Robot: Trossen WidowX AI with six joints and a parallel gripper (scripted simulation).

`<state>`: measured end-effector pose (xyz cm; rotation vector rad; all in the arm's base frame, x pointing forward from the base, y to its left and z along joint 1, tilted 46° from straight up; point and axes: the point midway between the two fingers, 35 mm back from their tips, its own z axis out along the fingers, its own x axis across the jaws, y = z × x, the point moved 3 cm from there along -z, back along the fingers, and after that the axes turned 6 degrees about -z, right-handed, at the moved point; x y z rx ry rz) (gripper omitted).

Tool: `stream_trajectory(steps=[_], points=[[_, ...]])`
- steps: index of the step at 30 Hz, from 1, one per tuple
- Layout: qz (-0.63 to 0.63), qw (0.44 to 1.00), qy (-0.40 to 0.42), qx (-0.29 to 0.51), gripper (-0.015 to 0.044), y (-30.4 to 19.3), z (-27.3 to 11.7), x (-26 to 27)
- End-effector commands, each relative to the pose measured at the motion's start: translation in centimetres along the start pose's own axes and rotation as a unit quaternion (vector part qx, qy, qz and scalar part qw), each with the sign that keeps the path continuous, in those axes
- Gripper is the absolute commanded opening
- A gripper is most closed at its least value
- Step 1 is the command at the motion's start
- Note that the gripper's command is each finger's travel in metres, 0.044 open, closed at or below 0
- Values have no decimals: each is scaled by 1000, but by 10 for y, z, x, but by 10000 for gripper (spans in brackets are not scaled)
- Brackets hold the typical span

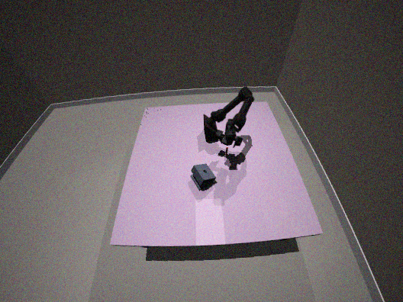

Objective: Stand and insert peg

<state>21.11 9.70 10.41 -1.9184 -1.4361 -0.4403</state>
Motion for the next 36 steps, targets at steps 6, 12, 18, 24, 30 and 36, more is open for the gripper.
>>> stream_trajectory(steps=[6,12,18,24,30,36], points=[[0,1000,0,6,440,-3,14,-1],[0,1000,-1,5,440,-2,23,-1],[0,1000,-1,5,440,-1,33,-1],[0,1000,-1,5,440,-1,43,-1],[0,1000,-1,5,440,-1,53,-1],[0,1000,0,5,440,-2,62,-1]])
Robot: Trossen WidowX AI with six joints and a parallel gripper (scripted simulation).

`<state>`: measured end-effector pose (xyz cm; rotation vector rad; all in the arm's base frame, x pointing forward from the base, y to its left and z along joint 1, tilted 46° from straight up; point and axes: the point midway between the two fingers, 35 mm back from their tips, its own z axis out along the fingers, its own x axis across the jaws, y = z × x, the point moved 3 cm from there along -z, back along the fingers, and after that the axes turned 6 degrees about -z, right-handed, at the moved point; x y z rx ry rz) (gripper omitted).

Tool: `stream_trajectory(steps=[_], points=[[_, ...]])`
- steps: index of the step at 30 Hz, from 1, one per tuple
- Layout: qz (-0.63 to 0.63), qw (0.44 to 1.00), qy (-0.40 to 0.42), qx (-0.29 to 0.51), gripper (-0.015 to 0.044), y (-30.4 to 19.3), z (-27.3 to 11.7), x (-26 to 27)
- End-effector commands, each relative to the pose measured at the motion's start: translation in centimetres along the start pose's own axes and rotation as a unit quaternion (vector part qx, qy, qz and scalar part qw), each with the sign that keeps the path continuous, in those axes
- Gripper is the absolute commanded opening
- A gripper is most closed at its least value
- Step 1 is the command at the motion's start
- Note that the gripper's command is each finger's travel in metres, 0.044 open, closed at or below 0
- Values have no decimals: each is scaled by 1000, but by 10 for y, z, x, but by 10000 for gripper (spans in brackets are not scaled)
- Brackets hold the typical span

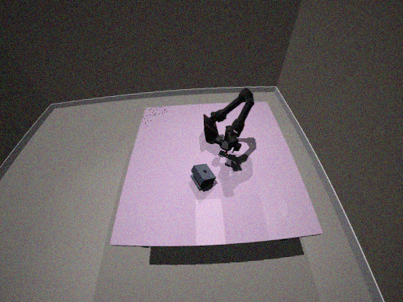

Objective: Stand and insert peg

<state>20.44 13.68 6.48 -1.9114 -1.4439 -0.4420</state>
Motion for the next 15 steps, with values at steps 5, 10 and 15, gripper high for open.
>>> stream_trajectory(steps=[5,10,15], points=[[4,1000,1,5,440,-4,14,-2],[4,1000,2,5,440,-5,19,-2],[0,1000,2,2,361,-3,17,0]])
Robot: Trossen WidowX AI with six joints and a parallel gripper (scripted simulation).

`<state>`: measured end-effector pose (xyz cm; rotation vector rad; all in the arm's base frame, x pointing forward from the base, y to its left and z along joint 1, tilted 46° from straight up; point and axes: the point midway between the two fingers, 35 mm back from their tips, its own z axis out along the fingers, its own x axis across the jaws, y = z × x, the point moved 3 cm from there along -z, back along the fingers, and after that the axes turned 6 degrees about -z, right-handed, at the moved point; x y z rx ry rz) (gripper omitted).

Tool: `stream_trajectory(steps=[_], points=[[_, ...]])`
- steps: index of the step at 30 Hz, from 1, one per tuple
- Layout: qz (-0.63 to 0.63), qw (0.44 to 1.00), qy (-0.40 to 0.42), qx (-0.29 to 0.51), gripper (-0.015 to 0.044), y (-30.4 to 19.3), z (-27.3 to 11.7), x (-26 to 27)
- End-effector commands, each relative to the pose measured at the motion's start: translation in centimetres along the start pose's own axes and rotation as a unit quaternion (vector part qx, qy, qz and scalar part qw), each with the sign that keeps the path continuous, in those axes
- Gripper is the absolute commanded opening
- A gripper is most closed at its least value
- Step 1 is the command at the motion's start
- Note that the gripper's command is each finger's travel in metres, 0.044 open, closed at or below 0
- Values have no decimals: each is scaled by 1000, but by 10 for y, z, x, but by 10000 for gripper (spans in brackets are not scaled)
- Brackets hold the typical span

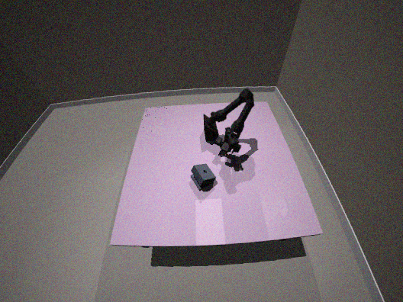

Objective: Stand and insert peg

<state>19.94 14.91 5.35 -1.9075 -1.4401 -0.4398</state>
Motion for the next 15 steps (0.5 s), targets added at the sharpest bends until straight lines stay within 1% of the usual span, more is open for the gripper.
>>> stream_trajectory(steps=[1,12,15], points=[[-1,1000,0,0,335,0,0,0],[-1,1000,0,0,46,0,0,0],[-1,1000,0,0,26,0,0,0]])
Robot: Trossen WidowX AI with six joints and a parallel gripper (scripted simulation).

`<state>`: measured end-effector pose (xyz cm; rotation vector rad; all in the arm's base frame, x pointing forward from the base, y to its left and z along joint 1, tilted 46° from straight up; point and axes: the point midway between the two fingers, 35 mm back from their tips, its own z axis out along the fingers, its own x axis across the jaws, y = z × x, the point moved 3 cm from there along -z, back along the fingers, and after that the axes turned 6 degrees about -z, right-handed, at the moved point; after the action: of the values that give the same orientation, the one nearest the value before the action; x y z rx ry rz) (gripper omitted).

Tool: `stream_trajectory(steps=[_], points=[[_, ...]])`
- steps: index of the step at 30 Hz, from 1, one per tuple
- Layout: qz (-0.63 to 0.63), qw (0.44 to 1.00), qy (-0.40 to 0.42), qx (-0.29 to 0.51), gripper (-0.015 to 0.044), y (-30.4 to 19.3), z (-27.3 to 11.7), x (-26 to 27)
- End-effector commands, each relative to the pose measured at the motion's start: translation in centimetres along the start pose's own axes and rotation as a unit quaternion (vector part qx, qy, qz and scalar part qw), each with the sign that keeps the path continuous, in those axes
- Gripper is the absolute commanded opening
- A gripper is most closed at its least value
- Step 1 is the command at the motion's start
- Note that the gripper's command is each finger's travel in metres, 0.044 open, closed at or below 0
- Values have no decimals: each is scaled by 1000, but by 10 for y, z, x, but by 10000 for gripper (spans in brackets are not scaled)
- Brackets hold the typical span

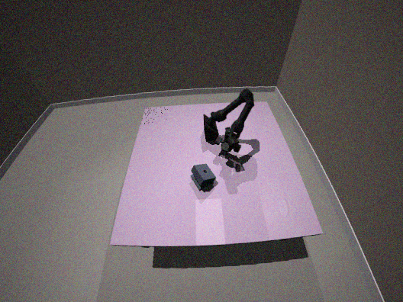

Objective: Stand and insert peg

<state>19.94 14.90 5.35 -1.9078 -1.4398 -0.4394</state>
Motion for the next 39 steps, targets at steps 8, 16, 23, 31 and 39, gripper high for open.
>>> stream_trajectory(steps=[8,16,23,31,39], points=[[-1,1000,0,0,0,1,-4,0],[1,1000,-4,-2,0,4,-30,-1],[2,1000,-4,-1,0,5,-55,-3],[3,1000,-2,2,0,3,-79,-6],[15,1000,-11,-9,0,12,-82,-5]])
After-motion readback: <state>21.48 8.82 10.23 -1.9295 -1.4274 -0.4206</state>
